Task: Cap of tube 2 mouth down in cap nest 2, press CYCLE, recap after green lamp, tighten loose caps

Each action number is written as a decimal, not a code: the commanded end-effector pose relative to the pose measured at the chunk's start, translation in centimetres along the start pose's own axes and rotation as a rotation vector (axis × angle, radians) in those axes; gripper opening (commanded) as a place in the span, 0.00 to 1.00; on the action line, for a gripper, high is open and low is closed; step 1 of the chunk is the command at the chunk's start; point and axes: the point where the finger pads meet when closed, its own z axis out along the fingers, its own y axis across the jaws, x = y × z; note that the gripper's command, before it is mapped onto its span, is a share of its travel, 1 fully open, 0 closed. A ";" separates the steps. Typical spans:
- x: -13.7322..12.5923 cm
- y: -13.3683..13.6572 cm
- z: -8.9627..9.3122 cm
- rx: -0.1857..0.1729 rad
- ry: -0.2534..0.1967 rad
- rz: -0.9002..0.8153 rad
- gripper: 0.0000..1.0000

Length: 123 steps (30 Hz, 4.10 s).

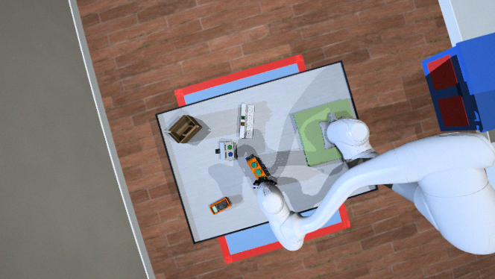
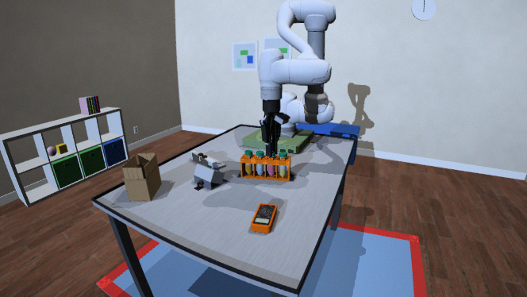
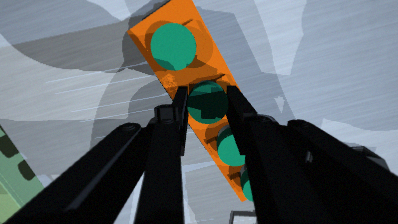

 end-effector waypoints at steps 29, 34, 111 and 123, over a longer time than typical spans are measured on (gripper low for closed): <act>0.0 0.0 -0.2 0.002 0.001 -1.046 0.30; 0.0 0.0 -0.1 0.000 -0.002 -1.047 0.30; 0.0 -0.1 -0.3 0.003 0.001 -1.046 0.30; 0.0 0.0 -0.2 0.000 -0.003 -1.047 0.41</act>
